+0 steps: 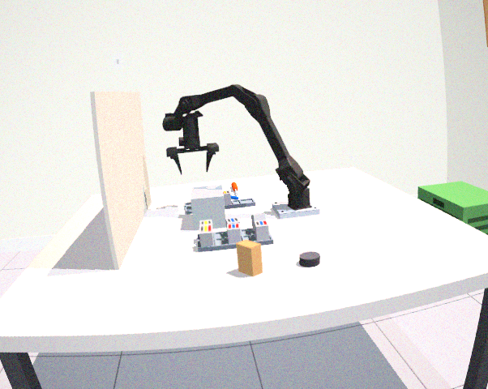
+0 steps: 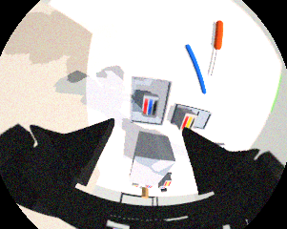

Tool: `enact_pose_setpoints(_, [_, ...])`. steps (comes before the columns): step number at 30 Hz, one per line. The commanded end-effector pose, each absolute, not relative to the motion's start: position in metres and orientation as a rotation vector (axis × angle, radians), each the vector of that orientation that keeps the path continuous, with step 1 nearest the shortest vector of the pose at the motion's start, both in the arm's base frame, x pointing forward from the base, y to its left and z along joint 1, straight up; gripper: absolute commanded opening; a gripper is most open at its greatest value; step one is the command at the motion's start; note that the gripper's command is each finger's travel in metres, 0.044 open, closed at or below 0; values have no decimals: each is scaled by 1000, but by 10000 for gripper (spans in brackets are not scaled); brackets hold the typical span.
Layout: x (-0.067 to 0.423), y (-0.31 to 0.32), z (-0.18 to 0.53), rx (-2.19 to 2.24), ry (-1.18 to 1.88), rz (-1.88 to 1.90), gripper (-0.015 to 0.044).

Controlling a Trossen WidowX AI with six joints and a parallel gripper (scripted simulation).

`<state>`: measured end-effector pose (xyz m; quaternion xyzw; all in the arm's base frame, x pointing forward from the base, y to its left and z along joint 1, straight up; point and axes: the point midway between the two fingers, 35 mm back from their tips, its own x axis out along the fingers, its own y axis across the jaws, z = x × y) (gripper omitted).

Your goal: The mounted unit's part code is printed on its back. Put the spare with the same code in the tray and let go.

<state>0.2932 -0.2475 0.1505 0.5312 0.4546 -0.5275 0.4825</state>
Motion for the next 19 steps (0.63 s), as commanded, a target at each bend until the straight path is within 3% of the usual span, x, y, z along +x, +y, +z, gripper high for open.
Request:
enact_pose_setpoints(1, [291, -245, 157, 1300, 1115, -1290, 440])
enact_pose_setpoints(19, [293, -247, 154, 1294, 1105, -1285, 440])
